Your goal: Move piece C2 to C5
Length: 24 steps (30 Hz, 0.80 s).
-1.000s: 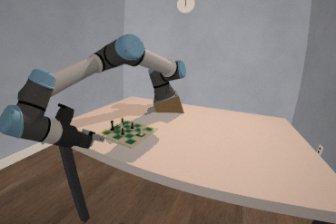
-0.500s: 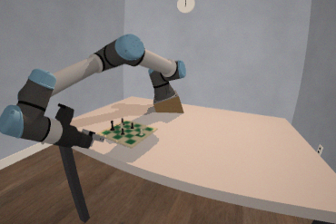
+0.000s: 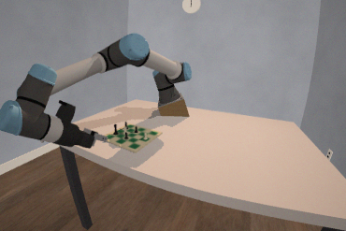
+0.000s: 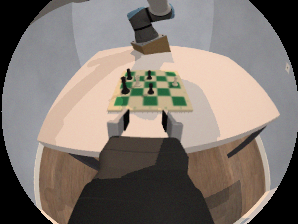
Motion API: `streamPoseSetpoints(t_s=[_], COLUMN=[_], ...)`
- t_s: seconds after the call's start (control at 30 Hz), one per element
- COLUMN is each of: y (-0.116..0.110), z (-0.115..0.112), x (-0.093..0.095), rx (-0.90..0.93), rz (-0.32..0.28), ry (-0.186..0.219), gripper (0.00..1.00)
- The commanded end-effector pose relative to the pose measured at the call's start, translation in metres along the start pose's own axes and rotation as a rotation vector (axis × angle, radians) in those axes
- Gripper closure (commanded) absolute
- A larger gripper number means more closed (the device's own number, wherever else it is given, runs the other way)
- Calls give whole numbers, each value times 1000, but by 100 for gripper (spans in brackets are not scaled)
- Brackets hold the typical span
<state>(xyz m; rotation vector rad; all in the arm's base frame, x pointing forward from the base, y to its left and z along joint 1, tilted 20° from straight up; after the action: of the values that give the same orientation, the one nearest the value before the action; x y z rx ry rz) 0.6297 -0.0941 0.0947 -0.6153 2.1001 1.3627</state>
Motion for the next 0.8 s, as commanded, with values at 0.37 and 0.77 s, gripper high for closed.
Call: streamPoseSetpoints(t_s=[0.37,0.77], y=[57,56], z=[-2,-2], x=[-42,-41], rx=[0,-4], rz=[-2,-9], ry=[0,-1], gripper=[0,0])
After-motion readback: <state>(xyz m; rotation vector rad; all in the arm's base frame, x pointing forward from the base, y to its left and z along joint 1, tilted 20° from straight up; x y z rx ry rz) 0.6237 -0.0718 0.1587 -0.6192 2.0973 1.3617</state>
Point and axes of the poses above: the point where the finger pads meet when closed, its own x axis out along the fingers, its own z axis across the jaws, y = z × x, the point moved 1 cm from there along -x, back along the fingers, and after that the axes turned 1 degree about -x, right-handed, at the moved point
